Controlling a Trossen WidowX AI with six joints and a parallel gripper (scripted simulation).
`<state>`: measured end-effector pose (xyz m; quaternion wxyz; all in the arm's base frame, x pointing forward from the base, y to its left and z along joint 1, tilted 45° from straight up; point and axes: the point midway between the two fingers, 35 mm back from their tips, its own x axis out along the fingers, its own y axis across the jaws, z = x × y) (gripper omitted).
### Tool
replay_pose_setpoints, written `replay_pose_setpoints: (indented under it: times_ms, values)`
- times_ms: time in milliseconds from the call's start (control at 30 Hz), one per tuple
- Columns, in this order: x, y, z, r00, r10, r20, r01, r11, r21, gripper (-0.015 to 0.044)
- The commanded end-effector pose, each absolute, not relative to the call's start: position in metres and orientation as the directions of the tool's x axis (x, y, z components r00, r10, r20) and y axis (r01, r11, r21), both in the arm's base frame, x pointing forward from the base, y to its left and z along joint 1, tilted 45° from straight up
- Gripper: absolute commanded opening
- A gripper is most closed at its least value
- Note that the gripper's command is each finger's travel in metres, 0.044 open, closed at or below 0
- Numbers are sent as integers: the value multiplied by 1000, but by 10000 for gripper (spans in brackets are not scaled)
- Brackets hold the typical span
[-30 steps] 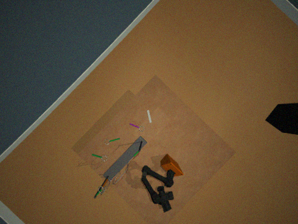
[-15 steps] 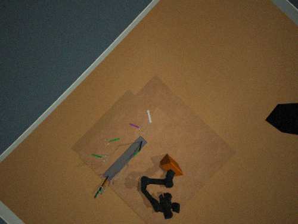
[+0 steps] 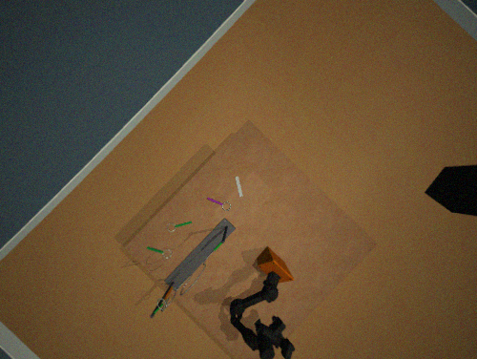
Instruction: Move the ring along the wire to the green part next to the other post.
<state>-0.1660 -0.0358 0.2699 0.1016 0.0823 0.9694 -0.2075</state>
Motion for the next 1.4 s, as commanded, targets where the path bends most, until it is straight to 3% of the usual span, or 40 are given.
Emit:
replay_pose_setpoints:
  times_ms: [0,333,667,1367]
  values:
    - [-163,-68,280,-973,-19,-230,105,851,-515,160]
    - [-136,-137,301,-924,-313,-220,-43,658,-752,160]
    - [-89,-193,320,-803,-558,-209,-61,426,-903,160]
    - [71,-250,356,-346,-922,-173,285,73,-956,160]
